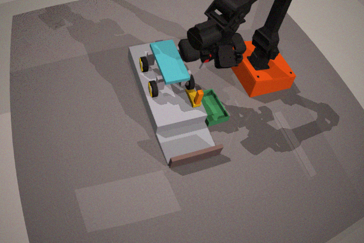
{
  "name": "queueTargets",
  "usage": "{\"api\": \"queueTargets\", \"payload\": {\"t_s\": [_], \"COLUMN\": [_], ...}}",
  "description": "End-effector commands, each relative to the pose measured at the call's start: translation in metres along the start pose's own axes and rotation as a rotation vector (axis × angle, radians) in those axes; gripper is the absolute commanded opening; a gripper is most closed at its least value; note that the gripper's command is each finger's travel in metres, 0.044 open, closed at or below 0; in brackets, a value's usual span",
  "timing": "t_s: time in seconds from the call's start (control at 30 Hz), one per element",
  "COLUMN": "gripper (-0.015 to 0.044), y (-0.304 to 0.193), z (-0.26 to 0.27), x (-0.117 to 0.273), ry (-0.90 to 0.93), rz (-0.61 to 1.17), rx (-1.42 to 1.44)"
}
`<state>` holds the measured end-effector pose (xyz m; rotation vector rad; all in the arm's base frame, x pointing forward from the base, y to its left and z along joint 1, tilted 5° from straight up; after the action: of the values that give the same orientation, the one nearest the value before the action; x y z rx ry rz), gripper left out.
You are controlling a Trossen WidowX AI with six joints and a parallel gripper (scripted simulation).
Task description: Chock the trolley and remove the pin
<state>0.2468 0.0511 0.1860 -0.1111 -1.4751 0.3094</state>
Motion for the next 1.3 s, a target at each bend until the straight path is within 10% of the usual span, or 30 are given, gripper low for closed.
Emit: {"api": "queueTargets", "payload": {"t_s": [0.0, 1.27], "gripper": [0.0, 0.0], "y": [0.018, 0.051], "z": [-0.002, 0.001], "x": [0.002, 0.005], "ry": [0.002, -0.071], "rz": [-0.003, -0.102], "rx": [-0.001, 0.588]}}
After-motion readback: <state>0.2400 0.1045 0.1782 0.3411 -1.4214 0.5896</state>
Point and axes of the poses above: the point midway between the two fingers, 35 mm back from their tips, its own x axis back along the fingers, its own z axis across the jaws, y = z × x, the point moved 10 cm from there along x, back along the fingers, and after that the axes turned 8 degrees about x, right-handed, at the moved point
